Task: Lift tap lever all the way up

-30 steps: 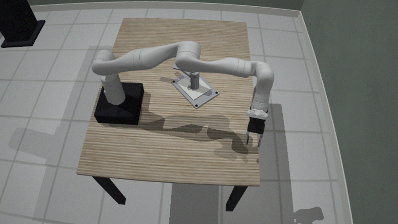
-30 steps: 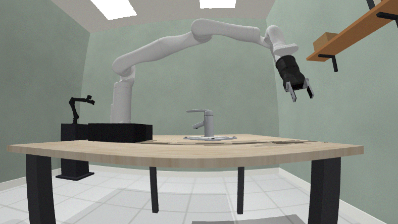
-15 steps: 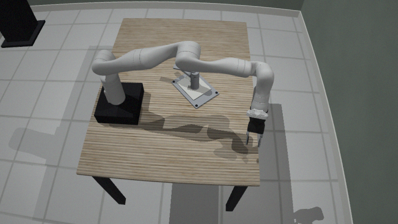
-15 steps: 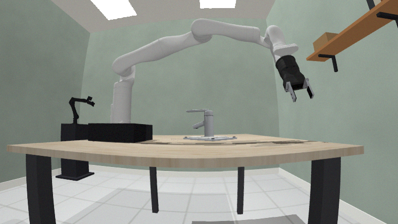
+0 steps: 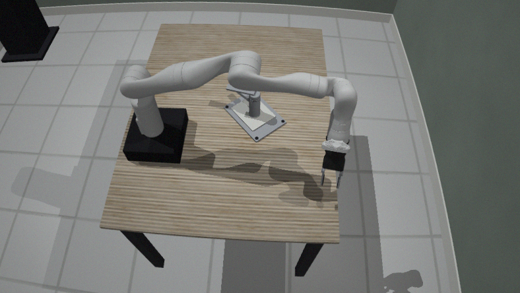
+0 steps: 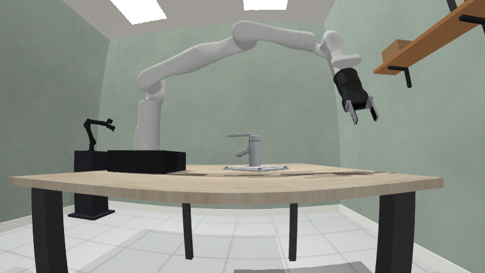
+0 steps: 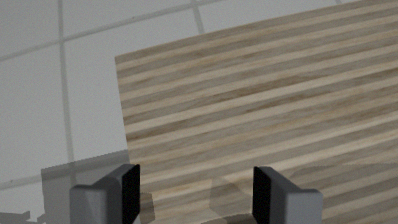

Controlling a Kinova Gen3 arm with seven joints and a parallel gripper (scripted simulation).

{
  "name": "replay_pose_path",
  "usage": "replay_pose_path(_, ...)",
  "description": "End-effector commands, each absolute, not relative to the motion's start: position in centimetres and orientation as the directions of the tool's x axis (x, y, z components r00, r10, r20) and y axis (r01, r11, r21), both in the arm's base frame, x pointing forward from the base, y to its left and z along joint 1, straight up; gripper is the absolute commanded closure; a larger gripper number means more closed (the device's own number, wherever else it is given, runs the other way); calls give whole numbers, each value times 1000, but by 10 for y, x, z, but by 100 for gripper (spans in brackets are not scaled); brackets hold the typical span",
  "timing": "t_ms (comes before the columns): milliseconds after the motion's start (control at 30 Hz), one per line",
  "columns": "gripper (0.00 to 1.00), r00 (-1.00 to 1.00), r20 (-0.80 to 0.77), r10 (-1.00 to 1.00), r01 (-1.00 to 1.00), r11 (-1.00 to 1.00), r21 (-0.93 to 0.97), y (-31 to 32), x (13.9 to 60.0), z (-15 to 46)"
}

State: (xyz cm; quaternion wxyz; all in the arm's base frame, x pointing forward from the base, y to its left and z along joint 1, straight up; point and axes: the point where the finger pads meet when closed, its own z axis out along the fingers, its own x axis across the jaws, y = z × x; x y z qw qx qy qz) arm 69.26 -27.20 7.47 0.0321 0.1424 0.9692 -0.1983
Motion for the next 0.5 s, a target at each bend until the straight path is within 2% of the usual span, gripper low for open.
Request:
replay_pose_path(0,0,-967,-108,232,255,900,-355,-258,692,78)
replay_pose_path(167,0,-979,-90,185,204,923,-326,-237,690,81)
replay_pose_path(467,0,-999,-42,-25,-15,977,-213,-150,674,95)
